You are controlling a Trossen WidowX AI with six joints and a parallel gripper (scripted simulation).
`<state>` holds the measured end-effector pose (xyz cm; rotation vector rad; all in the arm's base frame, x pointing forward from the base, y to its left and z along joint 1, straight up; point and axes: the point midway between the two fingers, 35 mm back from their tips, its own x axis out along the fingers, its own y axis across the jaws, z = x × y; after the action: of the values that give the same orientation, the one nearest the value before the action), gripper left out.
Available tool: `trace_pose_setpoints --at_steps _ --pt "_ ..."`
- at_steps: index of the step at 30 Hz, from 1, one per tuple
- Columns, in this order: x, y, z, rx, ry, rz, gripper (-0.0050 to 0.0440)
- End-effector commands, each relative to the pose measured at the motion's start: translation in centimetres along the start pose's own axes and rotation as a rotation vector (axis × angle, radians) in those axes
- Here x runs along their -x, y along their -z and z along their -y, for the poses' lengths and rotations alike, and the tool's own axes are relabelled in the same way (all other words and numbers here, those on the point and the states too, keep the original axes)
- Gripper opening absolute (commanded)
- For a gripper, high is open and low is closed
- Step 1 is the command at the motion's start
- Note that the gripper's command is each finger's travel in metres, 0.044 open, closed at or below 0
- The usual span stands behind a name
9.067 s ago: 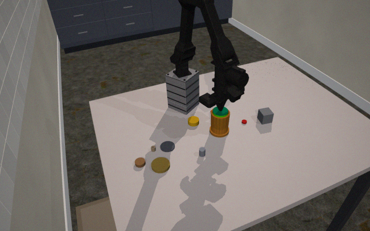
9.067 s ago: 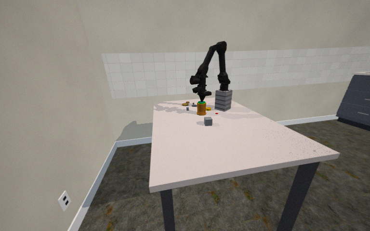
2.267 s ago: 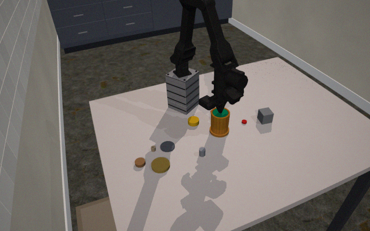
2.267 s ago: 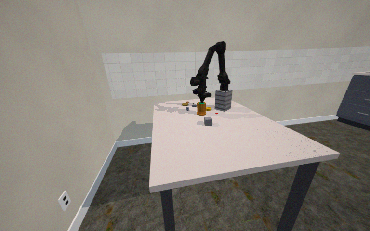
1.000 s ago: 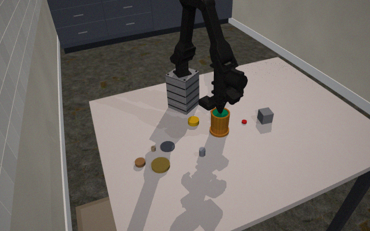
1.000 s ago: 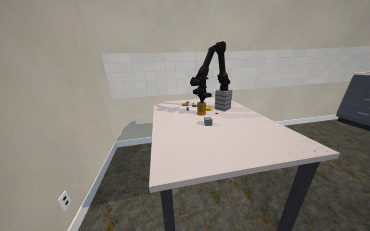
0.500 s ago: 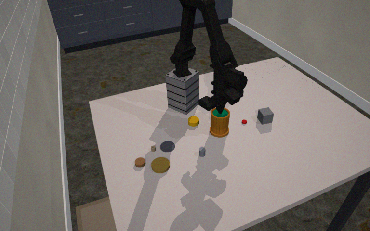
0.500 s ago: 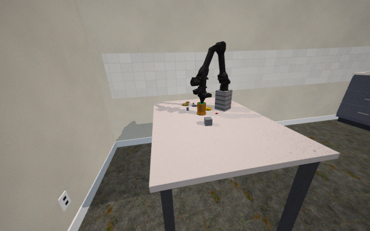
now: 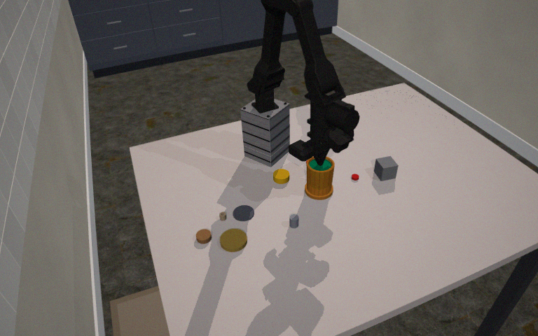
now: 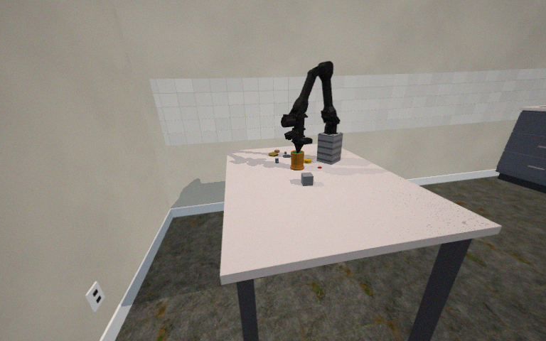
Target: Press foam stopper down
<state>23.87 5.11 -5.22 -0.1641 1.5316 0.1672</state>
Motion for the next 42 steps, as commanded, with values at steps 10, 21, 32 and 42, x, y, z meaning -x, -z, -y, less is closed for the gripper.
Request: trace_pose_setpoints --at_steps 10,21,32,42 --pt "-0.33 0.52 0.07 -0.003 0.004 -0.011 0.0" --pt "-0.5 0.55 0.07 -0.003 0.004 -0.011 0.0" --pt "-0.63 0.61 0.07 -0.003 0.004 -0.011 0.0" --pt "-0.74 0.64 0.07 -0.003 0.004 -0.01 0.0"
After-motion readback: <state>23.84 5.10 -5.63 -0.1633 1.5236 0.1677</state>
